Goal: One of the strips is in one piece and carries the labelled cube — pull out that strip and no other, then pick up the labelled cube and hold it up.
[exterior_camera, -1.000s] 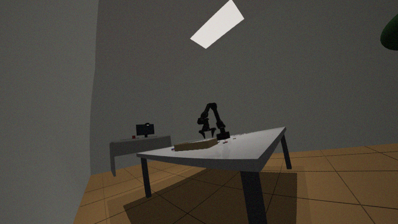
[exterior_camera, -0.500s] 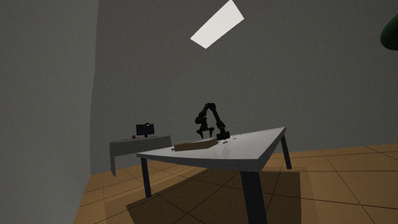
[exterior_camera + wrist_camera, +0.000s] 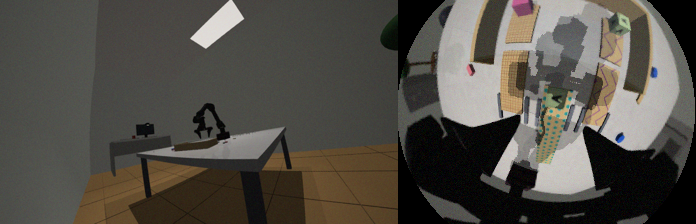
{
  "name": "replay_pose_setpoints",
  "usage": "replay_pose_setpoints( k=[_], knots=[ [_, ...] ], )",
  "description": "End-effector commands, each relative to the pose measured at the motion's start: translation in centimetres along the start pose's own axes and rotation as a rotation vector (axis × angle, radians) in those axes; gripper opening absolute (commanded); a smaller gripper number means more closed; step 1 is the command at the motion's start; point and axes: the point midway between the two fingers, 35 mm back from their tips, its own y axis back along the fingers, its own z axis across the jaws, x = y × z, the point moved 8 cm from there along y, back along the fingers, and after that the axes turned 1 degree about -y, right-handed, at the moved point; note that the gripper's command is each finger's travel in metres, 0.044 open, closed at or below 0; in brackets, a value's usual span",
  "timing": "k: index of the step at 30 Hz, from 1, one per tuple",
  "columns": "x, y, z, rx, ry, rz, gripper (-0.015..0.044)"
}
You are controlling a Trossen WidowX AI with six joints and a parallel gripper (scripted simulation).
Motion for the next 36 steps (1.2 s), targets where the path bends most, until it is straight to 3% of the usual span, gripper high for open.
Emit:
replay_pose_setpoints(
  k=[1, 6, 14, 36],
  knots=[
    [-1.5, 0.3, 0.1, 0.004, -0.003, -0.003, 0.0440],
    [-2.7, 0.6, 0.2, 0.004, -0.004, -0.005, 0.0440],
    [-2.8, -0.5, 0.2, 0.004, -0.004, -0.005, 0.0250],
    [-2.8, -4.1, 0.1, 0.004, -0.004, -0.004, 0.0250]
  ],
)
